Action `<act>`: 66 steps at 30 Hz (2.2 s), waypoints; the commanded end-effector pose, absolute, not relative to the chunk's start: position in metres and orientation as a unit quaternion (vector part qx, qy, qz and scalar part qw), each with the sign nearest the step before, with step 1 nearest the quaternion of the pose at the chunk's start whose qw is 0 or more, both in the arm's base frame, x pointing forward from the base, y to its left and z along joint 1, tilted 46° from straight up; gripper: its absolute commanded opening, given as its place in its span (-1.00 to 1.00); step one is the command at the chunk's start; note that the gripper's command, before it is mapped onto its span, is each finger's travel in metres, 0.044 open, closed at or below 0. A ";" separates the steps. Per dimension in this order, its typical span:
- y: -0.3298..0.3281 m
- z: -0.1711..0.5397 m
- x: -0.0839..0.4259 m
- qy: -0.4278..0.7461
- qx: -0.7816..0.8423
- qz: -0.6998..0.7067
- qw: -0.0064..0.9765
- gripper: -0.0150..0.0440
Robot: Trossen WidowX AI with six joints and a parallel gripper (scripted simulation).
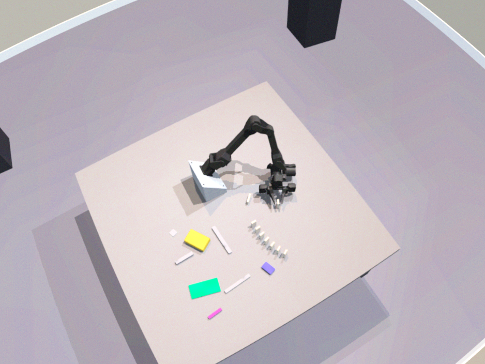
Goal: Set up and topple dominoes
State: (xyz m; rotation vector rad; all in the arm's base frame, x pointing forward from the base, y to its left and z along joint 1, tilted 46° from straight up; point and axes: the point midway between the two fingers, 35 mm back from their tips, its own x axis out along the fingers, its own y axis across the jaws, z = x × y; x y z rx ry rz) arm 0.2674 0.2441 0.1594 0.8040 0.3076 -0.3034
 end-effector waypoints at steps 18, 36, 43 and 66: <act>0.208 0.193 0.271 0.151 0.384 -0.146 0.899 1.00; 0.164 0.158 0.331 0.532 -0.081 0.209 0.817 1.00; 0.167 0.172 0.318 0.504 -0.131 0.411 0.748 1.00; 0.177 0.211 0.294 0.381 -0.145 0.619 0.671 1.00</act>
